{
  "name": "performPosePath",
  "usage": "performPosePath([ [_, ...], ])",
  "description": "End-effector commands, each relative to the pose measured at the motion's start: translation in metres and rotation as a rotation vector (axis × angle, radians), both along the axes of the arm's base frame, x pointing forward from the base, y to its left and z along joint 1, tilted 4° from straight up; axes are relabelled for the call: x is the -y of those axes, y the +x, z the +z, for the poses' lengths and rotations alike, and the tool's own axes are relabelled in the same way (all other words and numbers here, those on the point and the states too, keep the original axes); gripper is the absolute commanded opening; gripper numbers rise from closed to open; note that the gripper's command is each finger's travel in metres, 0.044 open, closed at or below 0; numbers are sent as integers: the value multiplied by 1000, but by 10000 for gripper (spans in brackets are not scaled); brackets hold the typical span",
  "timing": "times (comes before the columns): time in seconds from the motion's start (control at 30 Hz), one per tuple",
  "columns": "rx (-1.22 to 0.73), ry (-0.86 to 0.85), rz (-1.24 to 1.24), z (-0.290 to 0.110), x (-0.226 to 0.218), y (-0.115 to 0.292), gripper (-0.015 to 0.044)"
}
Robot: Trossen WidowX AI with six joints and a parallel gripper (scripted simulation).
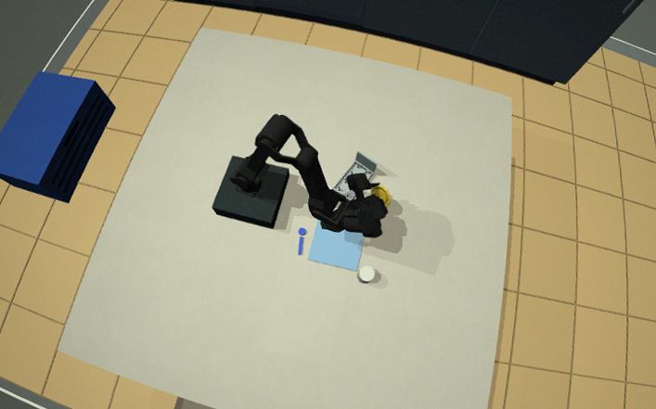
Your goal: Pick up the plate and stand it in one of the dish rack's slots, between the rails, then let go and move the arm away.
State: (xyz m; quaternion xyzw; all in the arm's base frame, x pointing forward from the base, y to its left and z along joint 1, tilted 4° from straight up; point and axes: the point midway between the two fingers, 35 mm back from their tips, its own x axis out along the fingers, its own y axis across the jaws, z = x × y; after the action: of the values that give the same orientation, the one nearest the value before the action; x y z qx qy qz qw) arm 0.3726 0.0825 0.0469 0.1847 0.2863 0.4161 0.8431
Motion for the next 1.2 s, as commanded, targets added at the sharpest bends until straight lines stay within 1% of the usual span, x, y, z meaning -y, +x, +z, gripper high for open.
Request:
performPosePath([
  [0.0,70,16,34,0,1,-6,0],
  [0.47,355,54,172,0,5,-42,0],
  [0.97,660,54,332,4,6,-97,0],
  [1.17,689,51,348,5,6,-103,0],
])
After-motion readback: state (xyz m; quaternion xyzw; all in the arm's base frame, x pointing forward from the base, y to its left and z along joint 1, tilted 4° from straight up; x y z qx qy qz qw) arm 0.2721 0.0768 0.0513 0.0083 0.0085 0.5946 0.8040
